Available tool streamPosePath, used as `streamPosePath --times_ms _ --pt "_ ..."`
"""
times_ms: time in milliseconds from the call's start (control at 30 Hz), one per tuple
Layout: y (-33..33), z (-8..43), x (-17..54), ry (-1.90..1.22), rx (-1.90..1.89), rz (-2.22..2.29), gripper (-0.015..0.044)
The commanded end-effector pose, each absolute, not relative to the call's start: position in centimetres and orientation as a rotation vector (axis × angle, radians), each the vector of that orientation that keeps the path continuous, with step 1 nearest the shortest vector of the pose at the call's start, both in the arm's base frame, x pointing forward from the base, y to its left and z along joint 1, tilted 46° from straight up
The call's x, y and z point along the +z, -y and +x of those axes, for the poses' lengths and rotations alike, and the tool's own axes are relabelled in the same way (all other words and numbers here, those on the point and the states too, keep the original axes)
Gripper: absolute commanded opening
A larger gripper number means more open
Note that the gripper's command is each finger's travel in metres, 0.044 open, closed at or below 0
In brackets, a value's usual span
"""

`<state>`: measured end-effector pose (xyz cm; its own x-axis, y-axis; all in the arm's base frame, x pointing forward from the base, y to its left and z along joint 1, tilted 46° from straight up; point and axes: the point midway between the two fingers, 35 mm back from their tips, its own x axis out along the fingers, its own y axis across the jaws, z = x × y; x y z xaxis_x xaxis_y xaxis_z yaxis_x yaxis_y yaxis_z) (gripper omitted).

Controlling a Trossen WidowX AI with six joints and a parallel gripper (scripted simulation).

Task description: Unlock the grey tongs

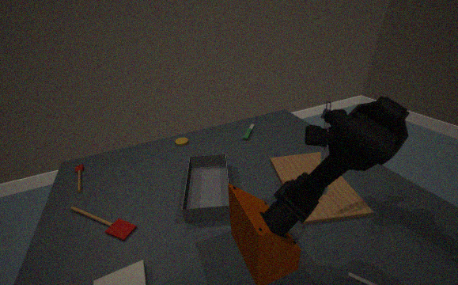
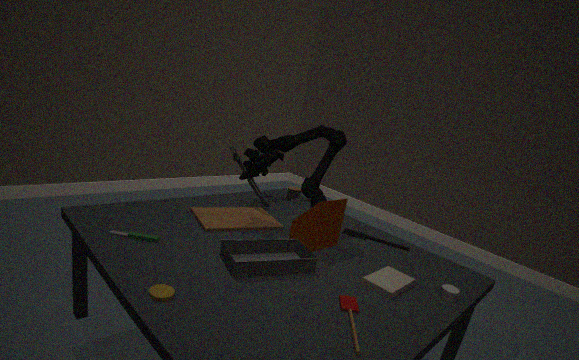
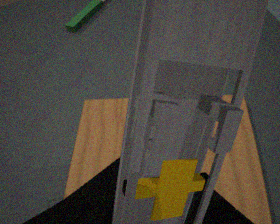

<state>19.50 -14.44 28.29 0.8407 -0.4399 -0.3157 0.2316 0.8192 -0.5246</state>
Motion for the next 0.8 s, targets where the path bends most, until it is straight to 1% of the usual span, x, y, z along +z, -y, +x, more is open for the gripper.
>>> streamPosePath --times_ms 0,267,767 --pt "13.0 19.0 29.5 -0.327 -0.332 -0.596 -0.015" --pt "10.9 18.1 30.5 -0.181 -0.281 -0.766 -0.015" --pt "10.9 18.1 30.5 -0.178 -0.28 -0.77 -0.015"
